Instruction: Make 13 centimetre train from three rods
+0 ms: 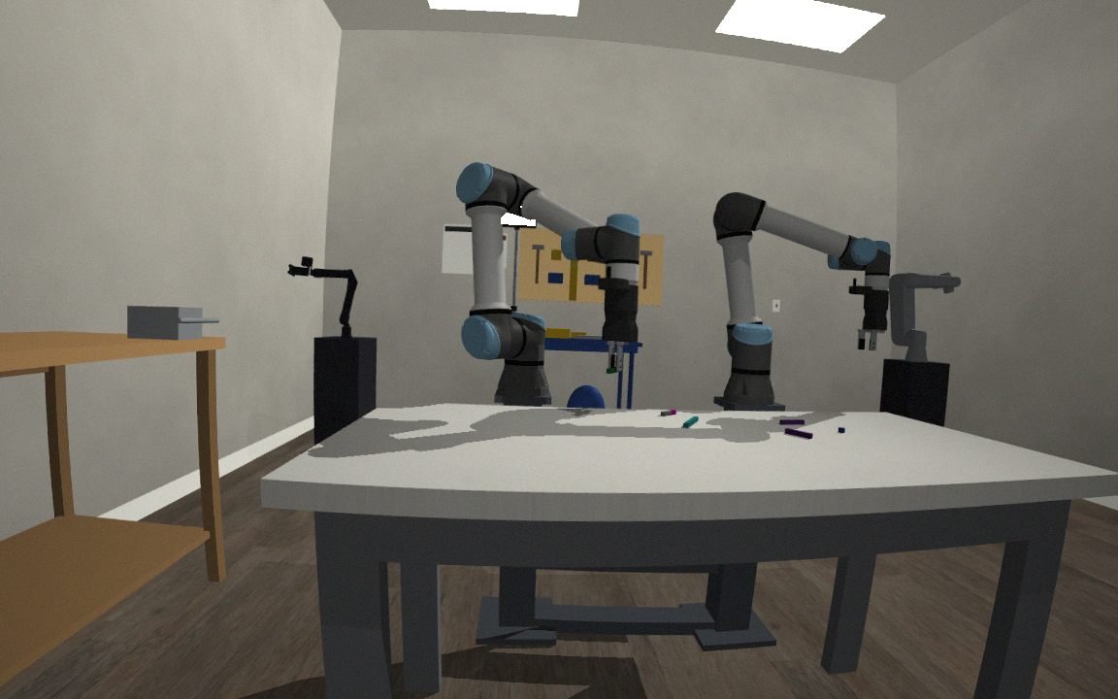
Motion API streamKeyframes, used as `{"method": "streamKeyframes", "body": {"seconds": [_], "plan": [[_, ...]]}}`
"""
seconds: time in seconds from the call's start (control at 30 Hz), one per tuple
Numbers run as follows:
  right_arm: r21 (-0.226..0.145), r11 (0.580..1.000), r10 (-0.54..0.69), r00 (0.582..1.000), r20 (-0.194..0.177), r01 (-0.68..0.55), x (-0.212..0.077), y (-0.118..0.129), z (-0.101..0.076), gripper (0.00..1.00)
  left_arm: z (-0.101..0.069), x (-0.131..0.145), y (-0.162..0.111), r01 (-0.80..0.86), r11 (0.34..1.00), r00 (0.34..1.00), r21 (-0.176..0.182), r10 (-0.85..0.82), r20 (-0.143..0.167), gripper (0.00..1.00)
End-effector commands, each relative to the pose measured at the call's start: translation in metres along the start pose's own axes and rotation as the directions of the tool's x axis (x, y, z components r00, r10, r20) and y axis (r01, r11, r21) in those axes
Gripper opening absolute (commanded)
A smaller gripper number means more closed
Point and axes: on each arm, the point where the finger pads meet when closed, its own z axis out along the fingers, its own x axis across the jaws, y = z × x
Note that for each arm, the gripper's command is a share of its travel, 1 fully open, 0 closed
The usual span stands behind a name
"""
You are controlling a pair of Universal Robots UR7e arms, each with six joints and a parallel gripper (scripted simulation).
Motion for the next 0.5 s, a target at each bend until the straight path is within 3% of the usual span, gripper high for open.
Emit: {"method": "streamKeyframes", "body": {"seconds": [0.0, 0.47], "plan": [[0.011, 0.990, 0.139, 0.990, -0.004, -0.139, -0.025, 0.021, 0.002, 0.24, 0.000, 0.000, 0.000, 0.000, 1.000, 1.000, -0.001, 0.000, 0.000, 1.00], [0.012, 0.946, 0.324, 0.946, -0.002, -0.324, -0.061, 0.063, 0.006, 0.24, 0.000, 0.000, 0.000, 0.000, 1.000, 1.000, -0.001, 0.000, 0.000, 1.00]]}}
